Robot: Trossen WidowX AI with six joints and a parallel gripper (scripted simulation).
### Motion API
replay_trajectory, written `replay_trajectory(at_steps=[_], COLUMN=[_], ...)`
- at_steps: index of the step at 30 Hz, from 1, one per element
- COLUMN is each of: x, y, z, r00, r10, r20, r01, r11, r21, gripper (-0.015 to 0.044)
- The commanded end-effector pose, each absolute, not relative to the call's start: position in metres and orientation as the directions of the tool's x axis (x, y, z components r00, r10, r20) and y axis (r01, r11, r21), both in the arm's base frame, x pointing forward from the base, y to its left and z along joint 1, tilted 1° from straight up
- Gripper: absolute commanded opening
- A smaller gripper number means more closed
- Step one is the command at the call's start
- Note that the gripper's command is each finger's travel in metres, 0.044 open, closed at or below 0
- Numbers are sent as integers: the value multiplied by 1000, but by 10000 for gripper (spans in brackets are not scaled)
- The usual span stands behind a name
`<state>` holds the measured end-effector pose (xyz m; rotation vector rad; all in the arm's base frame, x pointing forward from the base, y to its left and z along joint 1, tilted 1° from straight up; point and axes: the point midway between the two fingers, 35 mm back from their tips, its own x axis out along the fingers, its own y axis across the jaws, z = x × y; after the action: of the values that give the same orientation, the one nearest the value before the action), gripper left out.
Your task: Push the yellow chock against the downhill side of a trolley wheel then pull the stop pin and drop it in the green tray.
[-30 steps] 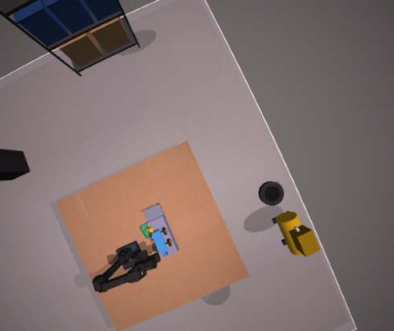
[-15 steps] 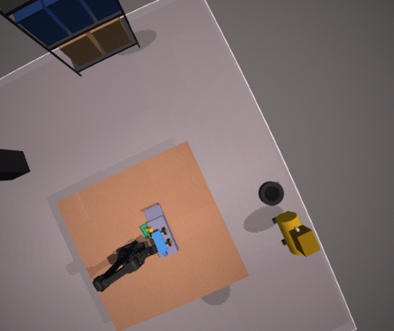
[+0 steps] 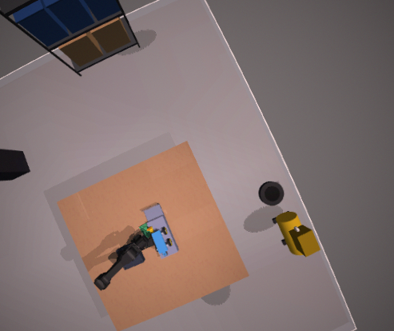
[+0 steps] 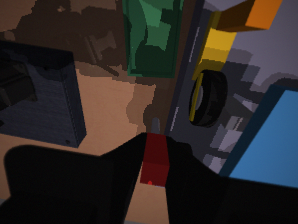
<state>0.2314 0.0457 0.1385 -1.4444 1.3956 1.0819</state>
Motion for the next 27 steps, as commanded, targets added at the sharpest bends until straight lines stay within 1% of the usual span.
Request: replay_trajectory(at_steps=[1,12,18,20,27], x=[230,226,225,225,224], y=[62,103,108,108,106], z=[136,130,129,129,129], r00=[8,8,8,10,24], r10=[-274,-270,-269,-263,-225], r20=[-962,-963,-963,-965,-974], r01=[-1000,-1000,-999,-998,-959], r11=[-29,-29,-34,-69,-281], r21=[0,0,1,9,41], gripper=[0,0,0,0,0])
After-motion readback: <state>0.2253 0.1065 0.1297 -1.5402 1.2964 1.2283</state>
